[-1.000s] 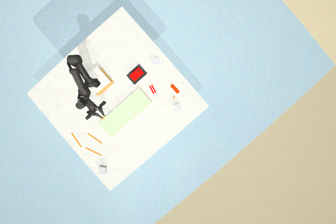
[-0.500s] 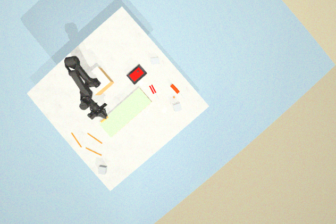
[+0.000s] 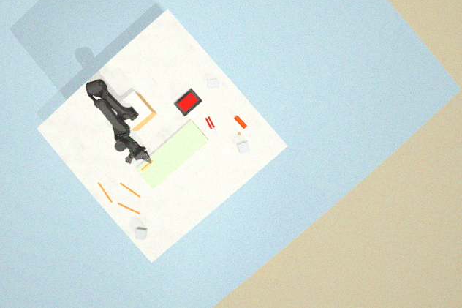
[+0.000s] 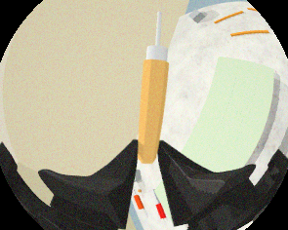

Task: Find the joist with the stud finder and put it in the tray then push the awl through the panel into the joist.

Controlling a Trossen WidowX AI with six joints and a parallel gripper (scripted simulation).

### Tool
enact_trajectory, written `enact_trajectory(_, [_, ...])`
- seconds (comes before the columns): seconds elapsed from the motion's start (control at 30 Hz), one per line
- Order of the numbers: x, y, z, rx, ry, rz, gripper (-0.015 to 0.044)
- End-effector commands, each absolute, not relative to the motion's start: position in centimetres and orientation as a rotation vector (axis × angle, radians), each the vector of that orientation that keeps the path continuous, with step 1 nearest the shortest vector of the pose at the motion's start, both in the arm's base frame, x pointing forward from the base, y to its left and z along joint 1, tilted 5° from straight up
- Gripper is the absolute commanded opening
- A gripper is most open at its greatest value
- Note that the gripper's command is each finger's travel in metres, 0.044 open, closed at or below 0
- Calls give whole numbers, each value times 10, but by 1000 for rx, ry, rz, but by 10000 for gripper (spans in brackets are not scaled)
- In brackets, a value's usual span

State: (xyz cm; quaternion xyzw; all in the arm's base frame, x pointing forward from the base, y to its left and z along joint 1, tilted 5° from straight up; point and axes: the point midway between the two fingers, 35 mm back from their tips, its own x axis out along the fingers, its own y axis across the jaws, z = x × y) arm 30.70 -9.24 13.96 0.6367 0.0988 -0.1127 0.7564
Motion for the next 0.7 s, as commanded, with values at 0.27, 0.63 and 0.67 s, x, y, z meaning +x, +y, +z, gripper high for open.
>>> enact_trajectory(0.27, [324, -80, 145, 931, 239, -181, 0])
enact_trajectory(0.63, [336, -65, 143, 523, 266, -125, 0])
enact_trajectory(0.67, [337, -64, 143, 486, 268, -120, 0])
